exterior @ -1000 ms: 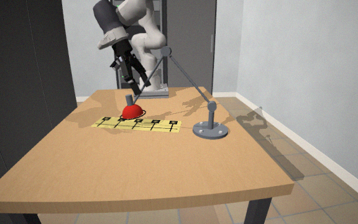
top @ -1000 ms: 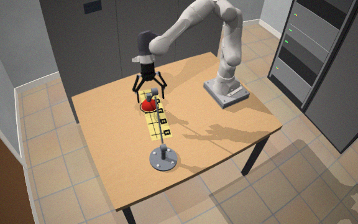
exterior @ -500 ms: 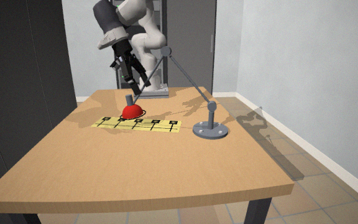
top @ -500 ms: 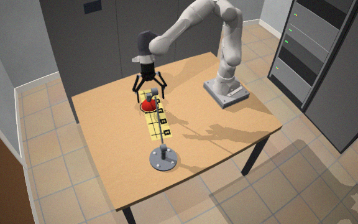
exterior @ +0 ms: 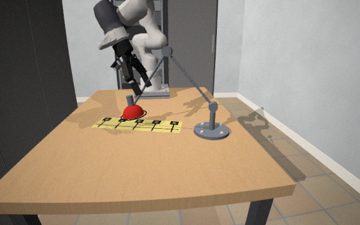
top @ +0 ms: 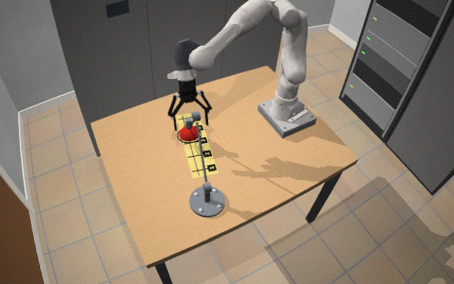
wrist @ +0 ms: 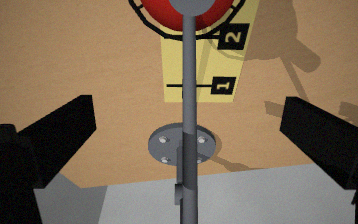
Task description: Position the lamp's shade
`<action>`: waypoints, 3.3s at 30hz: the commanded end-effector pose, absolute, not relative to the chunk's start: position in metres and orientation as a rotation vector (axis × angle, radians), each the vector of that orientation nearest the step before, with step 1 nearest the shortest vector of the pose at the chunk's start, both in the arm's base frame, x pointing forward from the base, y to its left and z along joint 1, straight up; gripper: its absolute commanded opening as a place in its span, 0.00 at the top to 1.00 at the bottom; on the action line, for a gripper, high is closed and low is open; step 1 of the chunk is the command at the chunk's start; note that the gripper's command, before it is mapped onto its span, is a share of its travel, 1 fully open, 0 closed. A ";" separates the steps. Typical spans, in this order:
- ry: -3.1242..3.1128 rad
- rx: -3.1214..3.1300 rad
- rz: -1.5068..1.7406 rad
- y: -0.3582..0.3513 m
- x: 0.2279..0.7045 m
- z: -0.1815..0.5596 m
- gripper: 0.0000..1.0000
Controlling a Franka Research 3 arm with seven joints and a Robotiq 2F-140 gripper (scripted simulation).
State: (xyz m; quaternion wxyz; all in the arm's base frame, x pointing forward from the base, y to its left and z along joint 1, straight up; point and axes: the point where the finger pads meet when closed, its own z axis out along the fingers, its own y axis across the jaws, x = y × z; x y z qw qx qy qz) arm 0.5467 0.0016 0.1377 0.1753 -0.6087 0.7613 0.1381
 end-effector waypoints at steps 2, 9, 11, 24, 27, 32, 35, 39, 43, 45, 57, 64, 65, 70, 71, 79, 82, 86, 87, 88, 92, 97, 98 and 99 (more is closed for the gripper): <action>2.157 -1.725 0.391 -0.002 0.546 0.146 0.00; 2.157 -1.725 0.391 -0.015 0.543 0.173 0.00; 2.157 -1.725 0.391 -0.019 0.542 0.181 0.00; 2.153 -1.721 0.375 -0.040 0.541 0.222 0.00; 2.152 -1.720 0.368 -0.046 0.541 0.233 0.00; 2.150 -1.718 0.357 -0.056 0.541 0.252 0.00; 2.149 -1.717 0.355 -0.056 0.541 0.252 0.00; 2.147 -1.716 0.349 -0.056 0.543 0.251 0.00; 2.146 -1.714 0.342 -0.056 0.545 0.250 0.00; 2.145 -1.714 0.339 -0.057 0.545 0.250 0.00; 2.144 -1.712 0.334 -0.057 0.546 0.250 0.00; 2.144 -1.713 0.337 -0.057 0.546 0.250 0.00; 2.144 -1.713 0.338 -0.057 0.545 0.250 0.00; 2.144 -1.713 0.338 -0.057 0.545 0.250 0.00; 2.144 -1.713 0.338 -0.057 0.545 0.250 0.00; 2.144 -1.712 0.337 -0.057 0.546 0.250 0.00; 2.144 -1.712 0.337 -0.057 0.546 0.250 0.00; 2.144 -1.712 0.337 -0.057 0.546 0.250 0.00; 2.144 -1.712 0.337 -0.057 0.546 0.250 0.00; 2.144 -1.712 0.337 -0.057 0.546 0.250 0.00; 2.144 -1.712 0.337 -0.057 0.546 0.250 0.00; 2.144 -1.712 0.337 -0.057 0.546 0.250 0.00; 2.144 -1.712 0.337 -0.057 0.546 0.250 0.00; 2.144 -1.712 0.337 -0.057 0.546 0.250 0.00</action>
